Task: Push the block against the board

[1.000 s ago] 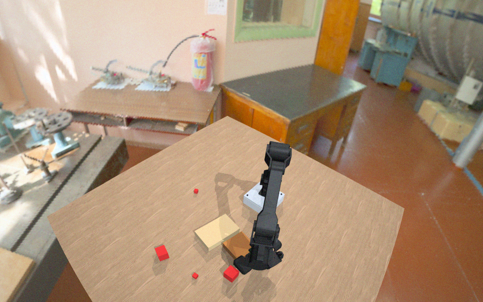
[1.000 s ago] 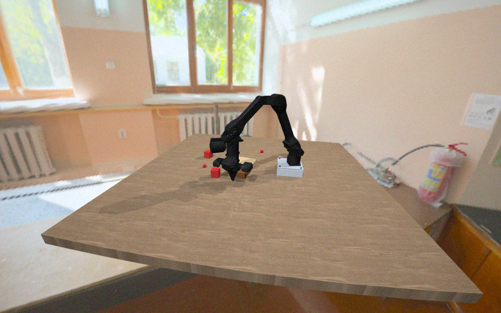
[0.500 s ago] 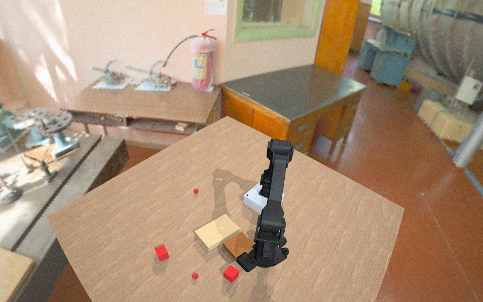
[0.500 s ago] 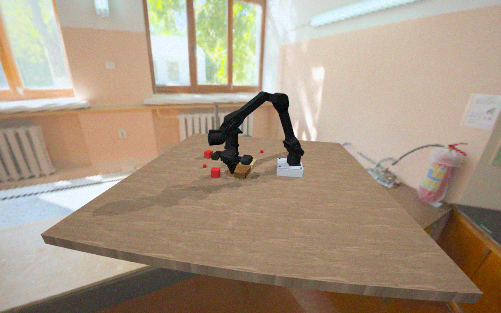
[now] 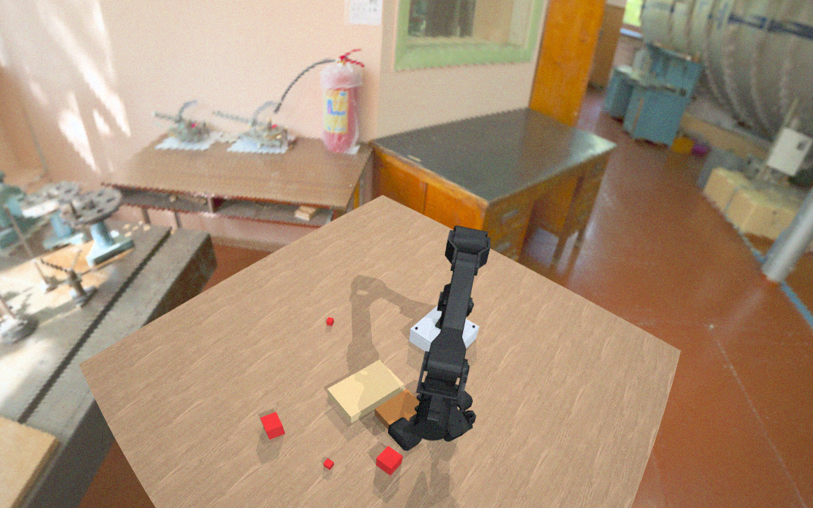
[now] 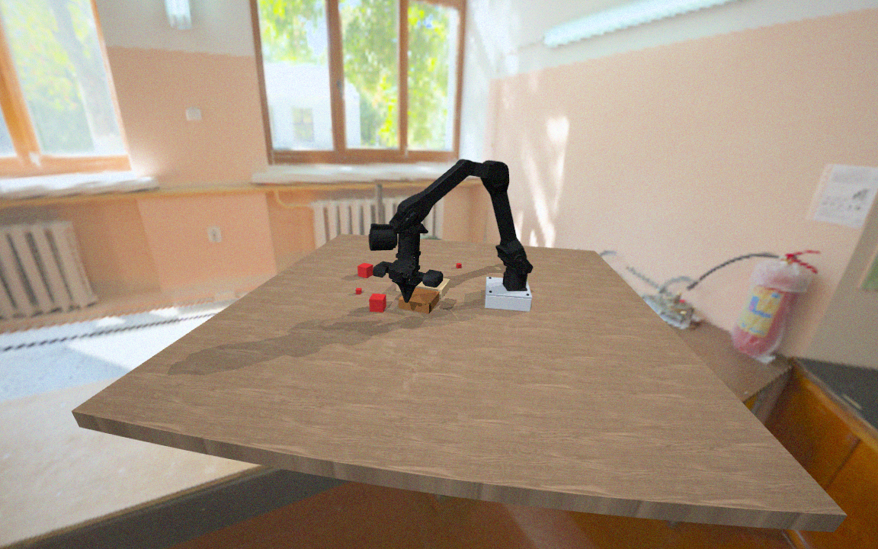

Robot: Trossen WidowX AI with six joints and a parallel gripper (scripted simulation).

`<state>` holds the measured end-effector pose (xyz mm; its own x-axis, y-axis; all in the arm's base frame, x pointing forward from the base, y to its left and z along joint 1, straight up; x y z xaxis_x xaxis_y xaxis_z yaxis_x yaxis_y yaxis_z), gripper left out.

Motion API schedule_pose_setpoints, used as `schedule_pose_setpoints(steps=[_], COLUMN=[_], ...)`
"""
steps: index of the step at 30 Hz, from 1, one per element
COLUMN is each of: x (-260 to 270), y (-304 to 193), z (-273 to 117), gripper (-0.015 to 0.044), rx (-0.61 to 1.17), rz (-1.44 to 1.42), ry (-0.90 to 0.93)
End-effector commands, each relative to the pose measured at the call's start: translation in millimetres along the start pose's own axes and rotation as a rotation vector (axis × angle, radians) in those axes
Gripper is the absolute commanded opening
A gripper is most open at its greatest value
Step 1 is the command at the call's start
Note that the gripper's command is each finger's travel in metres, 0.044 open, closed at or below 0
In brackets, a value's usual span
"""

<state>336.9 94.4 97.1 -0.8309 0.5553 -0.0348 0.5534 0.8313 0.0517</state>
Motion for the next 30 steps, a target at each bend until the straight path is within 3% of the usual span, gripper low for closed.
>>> schedule_pose_setpoints(steps=[1, 30], x=[2.9, -2.9], y=[-6.3, -24.3], z=[36.8, 36.2], gripper=[0.0000, 0.0000], rx=[0.026, 0.028], rz=[-0.006, -0.006], ry=[0.018, 0.017])
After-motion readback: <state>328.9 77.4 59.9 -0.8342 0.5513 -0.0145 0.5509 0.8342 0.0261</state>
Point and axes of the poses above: the point midway between the two fingers, 35 mm back from their tips, its own z axis out along the fingers, its own x axis across the jaws, y = z × x, the point moved 6 cm from there along -z, back along the fingers, and after that the axes turned 11 degrees about z, right-handed, at the moved point
